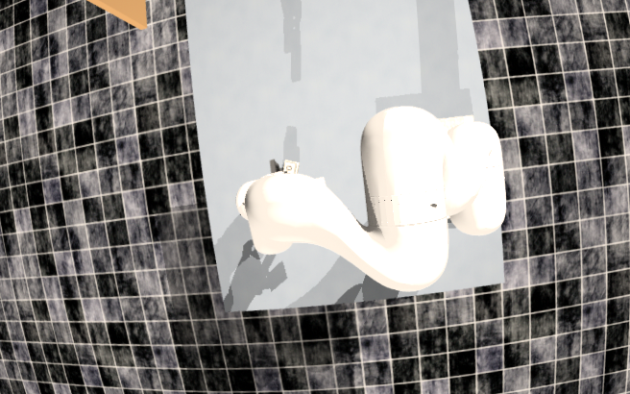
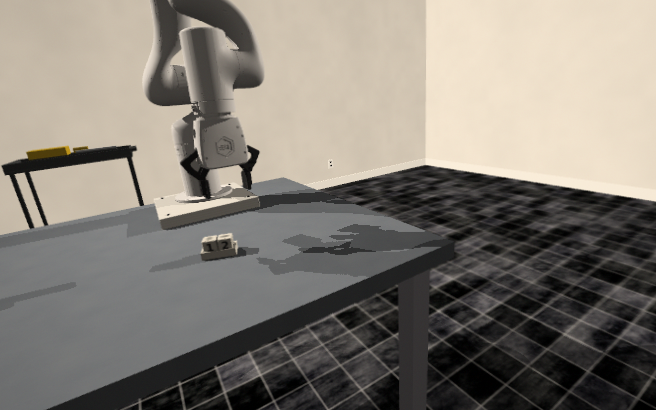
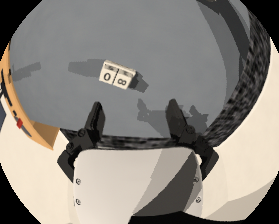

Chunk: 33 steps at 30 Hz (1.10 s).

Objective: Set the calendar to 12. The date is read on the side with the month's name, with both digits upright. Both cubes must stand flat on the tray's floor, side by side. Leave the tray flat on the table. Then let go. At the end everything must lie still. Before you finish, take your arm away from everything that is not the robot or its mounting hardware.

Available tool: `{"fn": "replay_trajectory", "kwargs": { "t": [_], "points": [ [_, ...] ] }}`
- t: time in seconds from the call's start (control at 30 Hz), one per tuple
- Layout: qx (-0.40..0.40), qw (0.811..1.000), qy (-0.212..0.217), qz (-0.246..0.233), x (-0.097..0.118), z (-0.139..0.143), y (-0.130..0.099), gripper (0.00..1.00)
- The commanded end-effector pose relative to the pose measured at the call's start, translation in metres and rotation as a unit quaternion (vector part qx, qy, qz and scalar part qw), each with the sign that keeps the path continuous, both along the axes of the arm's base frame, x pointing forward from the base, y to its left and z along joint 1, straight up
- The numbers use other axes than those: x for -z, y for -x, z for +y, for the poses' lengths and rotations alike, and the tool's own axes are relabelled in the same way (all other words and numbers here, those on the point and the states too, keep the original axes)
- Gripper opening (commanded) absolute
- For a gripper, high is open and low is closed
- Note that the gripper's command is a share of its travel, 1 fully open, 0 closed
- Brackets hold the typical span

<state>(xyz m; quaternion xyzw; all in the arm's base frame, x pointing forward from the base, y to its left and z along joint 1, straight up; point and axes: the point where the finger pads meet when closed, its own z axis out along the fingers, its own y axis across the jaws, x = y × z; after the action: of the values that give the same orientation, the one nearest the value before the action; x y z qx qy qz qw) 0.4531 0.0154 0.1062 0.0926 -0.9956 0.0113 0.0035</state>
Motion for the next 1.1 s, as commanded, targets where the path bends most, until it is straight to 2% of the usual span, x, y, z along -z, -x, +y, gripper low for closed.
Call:
{"fn": "replay_trajectory", "kwargs": {
  "t": [0.0, 0.03, 0.07, 0.17, 0.23, 0.3, 0.5, 0.57, 0.63, 0.9, 1.07],
  "points": [
    [-0.086, 0.996, -0.008, 0.001, 0.002, 0.015, 0.003, 1.00],
    [-0.089, 0.996, -0.008, 0.001, 0.002, 0.015, 0.003, 1.00],
    [-0.131, 0.991, -0.008, 0.002, 0.004, 0.022, 0.006, 1.00],
    [-0.140, 0.990, -0.008, 0.002, 0.004, 0.024, 0.006, 1.00],
    [-0.216, 0.976, -0.009, 0.003, 0.007, 0.037, 0.011, 1.00],
    [-0.239, 0.971, -0.009, 0.003, 0.007, 0.041, 0.013, 1.00],
    [-0.359, 0.933, -0.009, 0.005, 0.011, 0.062, 0.021, 1.00],
    [-0.410, 0.912, -0.009, 0.006, 0.013, 0.070, 0.026, 1.00],
    [-0.437, 0.899, -0.009, 0.006, 0.014, 0.075, 0.028, 1.00],
    [-0.446, 0.895, -0.009, 0.007, 0.015, 0.077, 0.029, 1.00],
    [-0.447, 0.895, -0.009, 0.007, 0.027, 0.077, 0.029, 1.00]
  ]
}}
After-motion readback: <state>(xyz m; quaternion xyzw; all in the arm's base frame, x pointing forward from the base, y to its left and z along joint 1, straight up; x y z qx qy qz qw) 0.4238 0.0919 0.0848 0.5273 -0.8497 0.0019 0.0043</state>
